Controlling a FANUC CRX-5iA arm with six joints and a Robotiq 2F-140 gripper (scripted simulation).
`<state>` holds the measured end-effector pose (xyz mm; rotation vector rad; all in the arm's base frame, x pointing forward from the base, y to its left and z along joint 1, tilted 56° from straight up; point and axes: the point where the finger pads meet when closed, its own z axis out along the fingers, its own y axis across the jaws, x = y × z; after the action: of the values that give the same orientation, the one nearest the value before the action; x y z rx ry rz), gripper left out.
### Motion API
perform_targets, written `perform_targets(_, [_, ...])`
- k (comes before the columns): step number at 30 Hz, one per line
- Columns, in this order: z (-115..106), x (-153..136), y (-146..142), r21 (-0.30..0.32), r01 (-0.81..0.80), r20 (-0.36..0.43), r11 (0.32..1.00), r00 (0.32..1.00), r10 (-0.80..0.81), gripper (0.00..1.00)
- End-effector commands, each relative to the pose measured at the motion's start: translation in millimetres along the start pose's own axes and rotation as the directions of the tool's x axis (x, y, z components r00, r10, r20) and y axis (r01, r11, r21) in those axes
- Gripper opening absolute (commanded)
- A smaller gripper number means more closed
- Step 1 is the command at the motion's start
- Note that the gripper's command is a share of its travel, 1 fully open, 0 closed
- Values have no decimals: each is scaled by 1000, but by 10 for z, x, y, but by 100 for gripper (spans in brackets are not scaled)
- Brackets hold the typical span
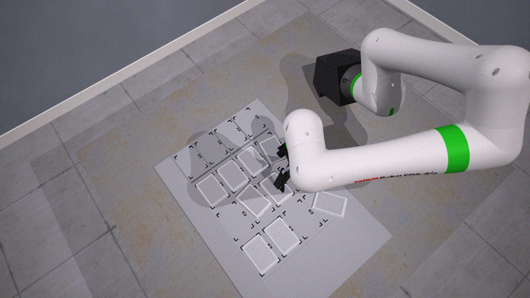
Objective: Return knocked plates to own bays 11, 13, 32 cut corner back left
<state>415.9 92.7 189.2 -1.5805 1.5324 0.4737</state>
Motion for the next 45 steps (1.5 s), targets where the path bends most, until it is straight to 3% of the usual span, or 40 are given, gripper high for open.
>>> perform_targets(1, [-27,-150,122,1,0,-2,1000,1000,0,100])
perform_targets(23, [-89,-698,585,1,0,-2,1000,1000,0,100])
perform_targets(45, [-89,-701,587,1,0,-2,1000,1000,0,100])
